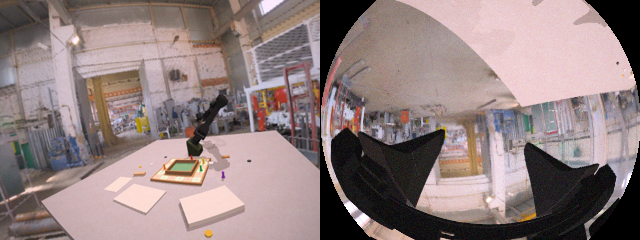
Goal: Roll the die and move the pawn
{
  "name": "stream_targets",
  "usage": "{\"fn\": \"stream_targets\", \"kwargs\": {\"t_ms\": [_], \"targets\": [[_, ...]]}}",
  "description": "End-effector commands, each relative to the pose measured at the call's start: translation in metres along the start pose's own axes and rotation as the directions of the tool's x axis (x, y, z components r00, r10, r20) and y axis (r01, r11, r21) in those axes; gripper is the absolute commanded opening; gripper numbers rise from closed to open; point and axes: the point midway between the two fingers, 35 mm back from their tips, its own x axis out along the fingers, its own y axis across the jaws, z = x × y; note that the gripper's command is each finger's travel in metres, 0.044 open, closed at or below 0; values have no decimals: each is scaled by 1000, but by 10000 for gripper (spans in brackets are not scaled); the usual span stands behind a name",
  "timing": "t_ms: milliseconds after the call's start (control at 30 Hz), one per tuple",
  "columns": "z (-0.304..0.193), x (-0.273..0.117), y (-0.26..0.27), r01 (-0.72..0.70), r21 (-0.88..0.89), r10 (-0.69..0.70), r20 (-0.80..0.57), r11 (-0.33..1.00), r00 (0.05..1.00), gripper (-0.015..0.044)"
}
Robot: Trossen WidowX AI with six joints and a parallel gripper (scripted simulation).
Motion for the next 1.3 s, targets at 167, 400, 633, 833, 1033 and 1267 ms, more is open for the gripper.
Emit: {"fn": "stream_targets", "kwargs": {"t_ms": [167,400,633,833,1033,1267], "targets": [[-44,-1,-72,104,-312,-121,-36,944,992,275],[-82,-17,-186,183,-725,-297,-31,664,954,275],[-84,-47,-298,139,-970,-445,36,201,895,275],[-63,-85,-379,25,-987,-557,110,-157,823,275],[-17,-128,-458,-156,-842,-628,250,-517,737,275],[62,-184,-523,-419,-491,-633,444,-764,634,275]]}}
